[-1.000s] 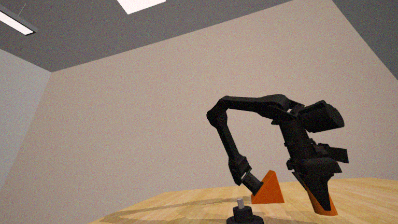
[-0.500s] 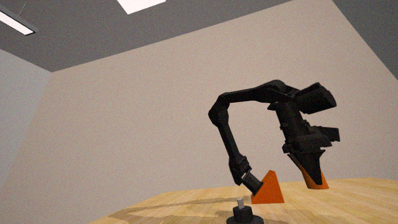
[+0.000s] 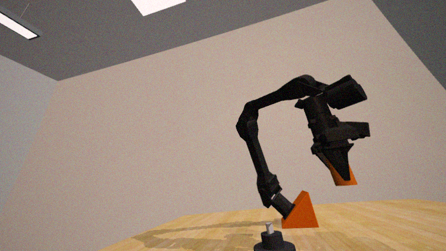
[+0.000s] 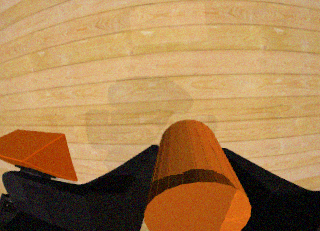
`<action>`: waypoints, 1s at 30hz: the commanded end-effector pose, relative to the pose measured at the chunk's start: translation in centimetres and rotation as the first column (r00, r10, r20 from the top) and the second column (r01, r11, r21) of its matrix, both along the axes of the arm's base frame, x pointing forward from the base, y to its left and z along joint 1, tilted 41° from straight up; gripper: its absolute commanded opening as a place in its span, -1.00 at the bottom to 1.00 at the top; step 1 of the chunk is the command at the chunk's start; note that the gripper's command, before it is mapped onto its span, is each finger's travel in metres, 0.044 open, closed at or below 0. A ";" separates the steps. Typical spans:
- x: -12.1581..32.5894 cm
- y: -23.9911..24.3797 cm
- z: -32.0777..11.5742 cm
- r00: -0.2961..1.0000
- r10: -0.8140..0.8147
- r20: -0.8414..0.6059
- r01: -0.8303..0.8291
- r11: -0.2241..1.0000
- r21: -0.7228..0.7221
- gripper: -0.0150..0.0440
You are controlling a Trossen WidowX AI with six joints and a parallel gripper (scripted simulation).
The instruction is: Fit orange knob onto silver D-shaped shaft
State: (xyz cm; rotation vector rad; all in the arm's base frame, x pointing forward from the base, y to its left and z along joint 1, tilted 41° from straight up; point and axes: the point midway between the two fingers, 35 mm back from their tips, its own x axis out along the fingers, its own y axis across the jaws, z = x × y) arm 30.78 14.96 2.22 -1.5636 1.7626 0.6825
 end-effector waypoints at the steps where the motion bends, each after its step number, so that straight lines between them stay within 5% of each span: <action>1: 0.0 0.9 1.0 1.000 0.000 0.003 0.000 1.000 0.002 -0.49; 30: 1.8 -5.5 4.9 1.000 0.004 0.004 -0.004 1.000 0.013 -0.49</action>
